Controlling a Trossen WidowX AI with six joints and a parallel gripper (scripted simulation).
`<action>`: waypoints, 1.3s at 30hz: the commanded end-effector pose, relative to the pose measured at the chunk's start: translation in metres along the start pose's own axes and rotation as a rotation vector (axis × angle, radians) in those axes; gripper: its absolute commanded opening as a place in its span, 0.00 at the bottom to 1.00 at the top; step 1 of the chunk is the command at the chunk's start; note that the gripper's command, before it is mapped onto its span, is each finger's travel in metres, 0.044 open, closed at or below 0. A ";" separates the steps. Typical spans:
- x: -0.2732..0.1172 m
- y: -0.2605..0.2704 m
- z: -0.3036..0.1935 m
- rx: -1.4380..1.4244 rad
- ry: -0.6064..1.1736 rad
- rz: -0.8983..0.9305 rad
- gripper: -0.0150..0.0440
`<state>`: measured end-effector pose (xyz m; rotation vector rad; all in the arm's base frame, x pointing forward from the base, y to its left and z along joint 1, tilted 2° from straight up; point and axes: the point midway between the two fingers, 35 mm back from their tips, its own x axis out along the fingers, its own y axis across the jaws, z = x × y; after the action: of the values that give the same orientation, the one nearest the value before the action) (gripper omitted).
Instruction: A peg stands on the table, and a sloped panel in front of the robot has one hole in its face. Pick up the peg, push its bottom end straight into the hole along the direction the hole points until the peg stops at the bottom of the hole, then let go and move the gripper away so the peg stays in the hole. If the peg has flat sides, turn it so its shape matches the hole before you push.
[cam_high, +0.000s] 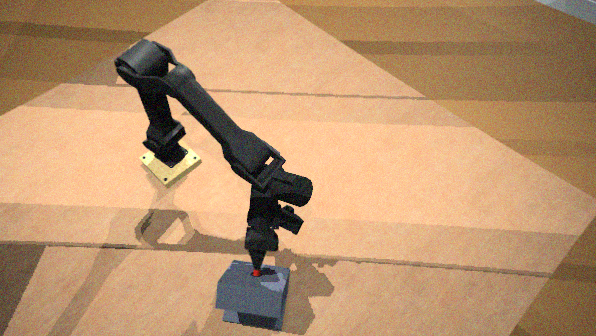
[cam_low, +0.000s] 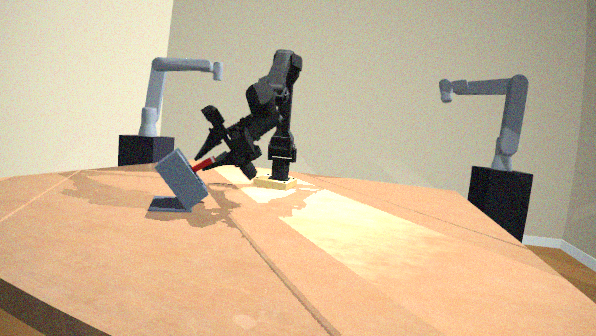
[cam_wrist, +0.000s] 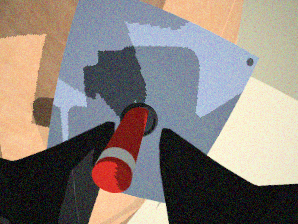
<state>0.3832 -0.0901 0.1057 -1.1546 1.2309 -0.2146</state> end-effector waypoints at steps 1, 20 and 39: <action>0.000 0.000 0.000 0.000 0.000 0.000 0.61; -0.024 0.001 0.003 -0.002 -0.002 0.008 1.00; -0.061 0.005 0.007 -0.007 -0.003 0.015 1.00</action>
<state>0.3642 -0.0461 0.1319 -1.1585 1.2494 -0.1856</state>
